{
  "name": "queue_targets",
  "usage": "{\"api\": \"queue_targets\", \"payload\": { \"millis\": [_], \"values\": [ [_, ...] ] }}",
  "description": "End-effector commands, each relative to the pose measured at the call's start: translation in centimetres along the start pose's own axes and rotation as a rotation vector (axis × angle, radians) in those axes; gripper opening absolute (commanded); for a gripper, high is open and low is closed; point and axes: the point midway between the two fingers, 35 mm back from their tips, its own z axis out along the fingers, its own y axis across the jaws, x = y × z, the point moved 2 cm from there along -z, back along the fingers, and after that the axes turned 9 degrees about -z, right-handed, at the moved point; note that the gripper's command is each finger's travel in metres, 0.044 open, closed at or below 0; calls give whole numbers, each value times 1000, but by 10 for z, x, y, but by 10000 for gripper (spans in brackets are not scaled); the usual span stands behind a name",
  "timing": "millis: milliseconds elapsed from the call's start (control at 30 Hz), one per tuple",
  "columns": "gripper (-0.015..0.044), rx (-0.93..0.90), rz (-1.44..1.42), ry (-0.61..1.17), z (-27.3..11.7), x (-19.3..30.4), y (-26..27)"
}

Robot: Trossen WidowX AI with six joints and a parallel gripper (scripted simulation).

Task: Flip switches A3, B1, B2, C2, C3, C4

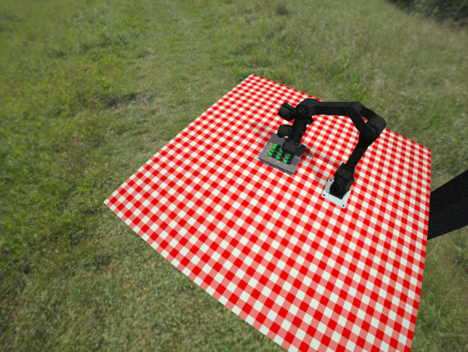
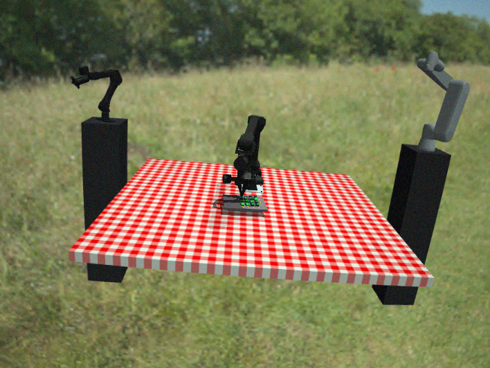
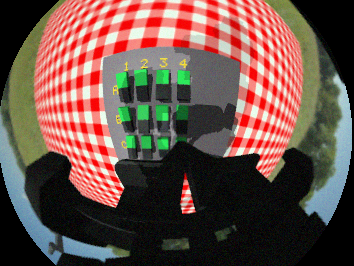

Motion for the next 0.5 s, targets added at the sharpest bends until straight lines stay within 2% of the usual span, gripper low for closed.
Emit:
{"api": "queue_targets", "payload": {
  "millis": [0, 467],
  "values": [
    [0, 5, 0, 1, 1, 0, -1],
    [0, 5, 0, 1, 3, 0, -1]
  ]
}}
